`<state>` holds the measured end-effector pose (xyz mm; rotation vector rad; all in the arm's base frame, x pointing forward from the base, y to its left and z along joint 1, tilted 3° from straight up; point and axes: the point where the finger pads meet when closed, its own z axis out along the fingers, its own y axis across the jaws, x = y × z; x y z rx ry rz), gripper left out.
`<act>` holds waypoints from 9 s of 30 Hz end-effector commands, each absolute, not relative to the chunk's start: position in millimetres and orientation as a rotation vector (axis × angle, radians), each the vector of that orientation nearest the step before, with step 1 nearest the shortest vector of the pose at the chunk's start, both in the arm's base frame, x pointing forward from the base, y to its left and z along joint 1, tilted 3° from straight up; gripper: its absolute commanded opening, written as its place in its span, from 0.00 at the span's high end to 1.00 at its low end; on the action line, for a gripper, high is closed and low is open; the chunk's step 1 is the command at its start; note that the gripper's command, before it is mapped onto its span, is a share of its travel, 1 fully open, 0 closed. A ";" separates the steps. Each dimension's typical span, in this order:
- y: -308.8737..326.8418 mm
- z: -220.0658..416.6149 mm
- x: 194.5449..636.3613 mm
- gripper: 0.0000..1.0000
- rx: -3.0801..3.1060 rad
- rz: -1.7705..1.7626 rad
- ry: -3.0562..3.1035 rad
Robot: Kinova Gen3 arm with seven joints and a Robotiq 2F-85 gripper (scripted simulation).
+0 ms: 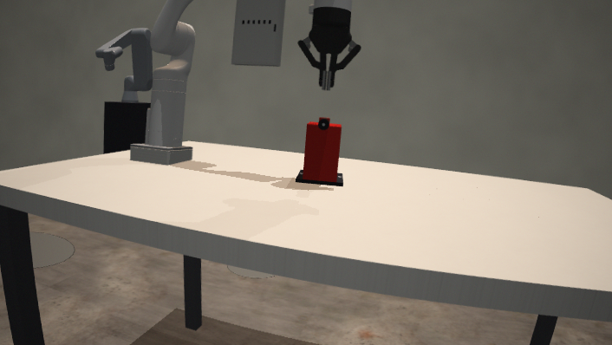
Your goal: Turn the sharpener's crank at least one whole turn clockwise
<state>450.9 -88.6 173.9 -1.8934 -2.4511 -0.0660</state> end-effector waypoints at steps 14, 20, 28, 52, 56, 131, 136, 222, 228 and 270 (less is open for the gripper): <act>-88.8 174.7 451.3 0.47 -1.895 -0.067 -2.452; -88.8 174.7 451.3 0.47 -1.895 -0.067 -2.452; -88.8 174.7 451.3 0.47 -1.895 -0.067 -2.452; -88.7 174.6 451.3 0.47 -1.895 -0.067 -2.452; -88.7 173.8 451.3 0.47 -1.895 -0.067 -2.452; -85.9 126.1 451.7 0.47 -1.894 -0.068 -2.452; -85.9 126.1 451.7 0.47 -1.894 -0.068 -2.452; -85.7 121.1 452.2 0.47 -1.894 -0.068 -2.452; -85.4 115.3 452.1 0.47 -1.894 -0.068 -2.452; -83.5 84.5 451.9 0.47 -1.894 -0.068 -2.452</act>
